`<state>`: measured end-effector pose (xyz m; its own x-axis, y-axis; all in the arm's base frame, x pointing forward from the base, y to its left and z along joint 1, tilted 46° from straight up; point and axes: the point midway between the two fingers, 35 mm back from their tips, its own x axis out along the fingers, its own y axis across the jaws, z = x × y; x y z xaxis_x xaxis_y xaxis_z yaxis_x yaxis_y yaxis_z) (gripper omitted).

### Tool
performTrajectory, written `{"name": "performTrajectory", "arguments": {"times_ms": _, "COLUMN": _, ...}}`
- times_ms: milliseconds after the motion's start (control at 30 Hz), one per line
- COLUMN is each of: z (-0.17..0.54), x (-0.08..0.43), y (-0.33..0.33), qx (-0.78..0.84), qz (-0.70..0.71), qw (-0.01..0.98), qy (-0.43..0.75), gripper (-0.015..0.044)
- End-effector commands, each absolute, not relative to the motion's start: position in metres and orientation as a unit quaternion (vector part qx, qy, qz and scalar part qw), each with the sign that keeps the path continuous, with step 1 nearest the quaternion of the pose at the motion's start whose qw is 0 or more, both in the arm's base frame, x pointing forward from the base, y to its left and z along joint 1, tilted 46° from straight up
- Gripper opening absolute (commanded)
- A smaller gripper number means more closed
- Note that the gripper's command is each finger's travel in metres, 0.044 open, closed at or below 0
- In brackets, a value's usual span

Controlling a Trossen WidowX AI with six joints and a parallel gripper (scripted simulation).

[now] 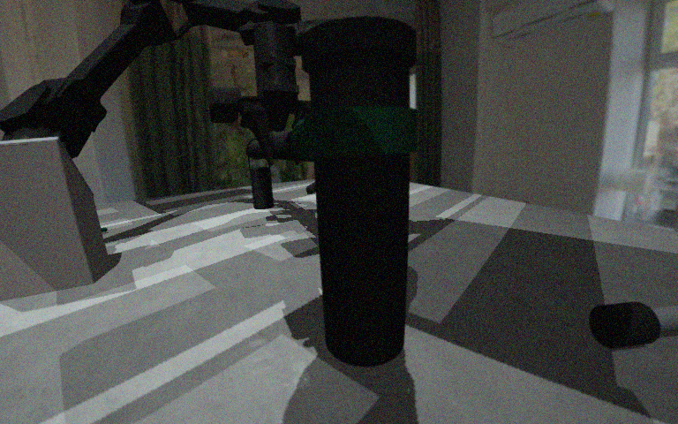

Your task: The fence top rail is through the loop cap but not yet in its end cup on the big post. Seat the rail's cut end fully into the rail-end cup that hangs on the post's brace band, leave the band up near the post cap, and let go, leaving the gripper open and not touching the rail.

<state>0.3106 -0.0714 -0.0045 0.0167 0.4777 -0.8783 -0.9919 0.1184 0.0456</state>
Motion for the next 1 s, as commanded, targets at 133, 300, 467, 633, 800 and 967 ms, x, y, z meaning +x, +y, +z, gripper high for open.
{"name": "performTrajectory", "arguments": {"times_ms": 133, "z": -0.0061, "x": 0.3093, "y": -0.0801, "qx": -0.331, "qz": 0.572, "qw": 0.634, "qy": 0.401, "gripper": 0.0000}}
{"name": "performTrajectory", "arguments": {"times_ms": 300, "z": -0.0061, "x": 0.3093, "y": -0.0801, "qx": -0.331, "qz": 0.572, "qw": 0.634, "qy": 0.401, "gripper": 0.0000}}
{"name": "performTrajectory", "arguments": {"times_ms": 467, "z": -0.0061, "x": 0.3093, "y": -0.0801, "qx": -0.331, "qz": 0.572, "qw": 0.634, "qy": 0.401, "gripper": 0.0000}}
{"name": "performTrajectory", "arguments": {"times_ms": 633, "z": -0.0046, "x": 0.3106, "y": -0.0714, "qx": -0.325, "qz": 0.579, "qw": 0.635, "qy": 0.395, "gripper": 0.0000}}
{"name": "performTrajectory", "arguments": {"times_ms": 800, "z": -0.0046, "x": 0.3106, "y": -0.0715, "qx": -0.325, "qz": 0.579, "qw": 0.635, "qy": 0.396, "gripper": 0.0000}}
{"name": "performTrajectory", "arguments": {"times_ms": 967, "z": -0.0046, "x": 0.3106, "y": -0.0719, "qx": -0.325, "qz": 0.579, "qw": 0.634, "qy": 0.396, "gripper": 0.0000}}
